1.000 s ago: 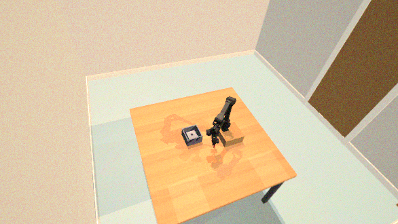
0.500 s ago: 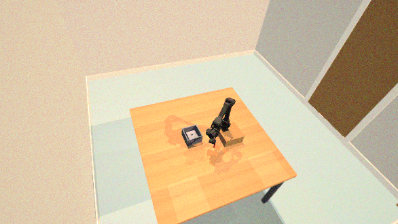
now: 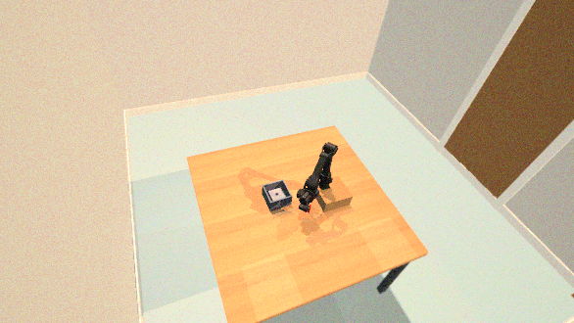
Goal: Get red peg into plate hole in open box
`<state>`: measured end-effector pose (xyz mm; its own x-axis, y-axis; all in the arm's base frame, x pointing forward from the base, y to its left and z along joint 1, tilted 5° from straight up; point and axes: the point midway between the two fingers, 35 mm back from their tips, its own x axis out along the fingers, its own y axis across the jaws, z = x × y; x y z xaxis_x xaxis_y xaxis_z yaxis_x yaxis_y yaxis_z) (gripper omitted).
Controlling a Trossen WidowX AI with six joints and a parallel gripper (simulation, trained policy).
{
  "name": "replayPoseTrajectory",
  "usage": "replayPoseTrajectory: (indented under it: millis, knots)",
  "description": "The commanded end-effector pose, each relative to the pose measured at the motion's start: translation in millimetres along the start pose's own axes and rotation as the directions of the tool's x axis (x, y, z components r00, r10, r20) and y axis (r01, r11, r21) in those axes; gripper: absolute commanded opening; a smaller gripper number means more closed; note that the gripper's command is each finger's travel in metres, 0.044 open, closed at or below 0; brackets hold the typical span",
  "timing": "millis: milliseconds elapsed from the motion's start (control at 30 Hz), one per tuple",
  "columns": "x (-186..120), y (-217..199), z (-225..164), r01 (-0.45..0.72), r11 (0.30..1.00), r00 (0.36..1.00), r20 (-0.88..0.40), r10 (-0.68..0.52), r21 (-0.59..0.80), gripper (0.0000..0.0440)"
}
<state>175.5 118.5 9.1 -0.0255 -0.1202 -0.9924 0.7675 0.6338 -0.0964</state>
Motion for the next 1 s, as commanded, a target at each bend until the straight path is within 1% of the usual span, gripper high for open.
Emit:
replayPoseTrajectory:
  millis: [0,200,233,300,467,733,800,967]
  knots:
    - [14,-2,-1,0.003,1.000,1.000,0.007,-0.003,0.030,0.0377]
    - [31,-3,-4,-0.013,0.998,1.000,0.006,0.012,0.063,0.0368]
    - [34,-4,-4,-0.013,0.998,1.000,0.005,0.012,0.067,0.0362]
    - [38,-6,-6,-0.009,0.997,1.000,0.003,0.008,0.075,0.0334]
    - [46,-10,-9,0.010,0.995,1.000,-0.022,-0.007,0.099,0.0216]
    - [45,-6,-10,0.027,0.995,0.997,-0.077,-0.019,0.100,0.0008]
    - [41,-4,-6,0.008,0.996,0.998,-0.056,-0.003,0.088,0.0000]
    - [30,-2,1,-0.022,0.998,1.000,-0.011,0.023,0.061,0.0000]
